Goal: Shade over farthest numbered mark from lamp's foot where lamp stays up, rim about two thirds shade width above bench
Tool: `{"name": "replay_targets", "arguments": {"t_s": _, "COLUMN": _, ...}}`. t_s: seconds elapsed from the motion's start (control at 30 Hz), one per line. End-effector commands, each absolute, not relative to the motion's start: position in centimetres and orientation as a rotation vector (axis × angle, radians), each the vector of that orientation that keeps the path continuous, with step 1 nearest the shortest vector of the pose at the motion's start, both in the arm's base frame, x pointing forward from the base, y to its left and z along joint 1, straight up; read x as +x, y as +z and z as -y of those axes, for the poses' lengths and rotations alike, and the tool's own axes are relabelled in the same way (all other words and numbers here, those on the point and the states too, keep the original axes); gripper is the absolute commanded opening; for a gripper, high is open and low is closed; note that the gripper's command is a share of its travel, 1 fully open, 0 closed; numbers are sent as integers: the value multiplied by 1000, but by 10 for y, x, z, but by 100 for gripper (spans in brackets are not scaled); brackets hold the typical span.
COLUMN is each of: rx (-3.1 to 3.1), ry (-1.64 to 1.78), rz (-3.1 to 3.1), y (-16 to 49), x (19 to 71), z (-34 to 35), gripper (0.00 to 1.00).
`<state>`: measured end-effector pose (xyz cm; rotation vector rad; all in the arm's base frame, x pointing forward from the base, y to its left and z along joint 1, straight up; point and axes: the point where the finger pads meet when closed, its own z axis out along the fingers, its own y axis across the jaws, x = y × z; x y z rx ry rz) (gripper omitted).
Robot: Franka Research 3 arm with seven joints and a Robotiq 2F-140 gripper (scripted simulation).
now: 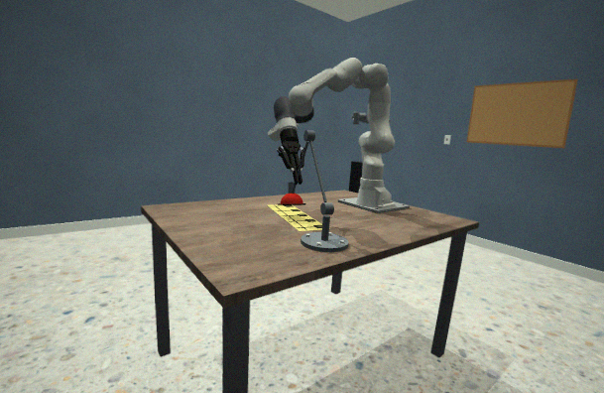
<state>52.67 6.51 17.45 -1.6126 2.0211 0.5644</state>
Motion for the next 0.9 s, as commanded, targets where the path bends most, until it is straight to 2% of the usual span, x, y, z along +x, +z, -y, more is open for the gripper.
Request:
{"name": "replay_targets", "arguments": {"t_s": 0.0, "rx": -1616, "ry": 543, "rz": -2014, "y": 177, "x": 530, "z": -53, "gripper": 10}}
{"name": "replay_targets", "arguments": {"t_s": 0.87, "rx": -1616, "ry": 543, "rz": -2014, "y": 178, "x": 531, "z": -51, "gripper": 10}}
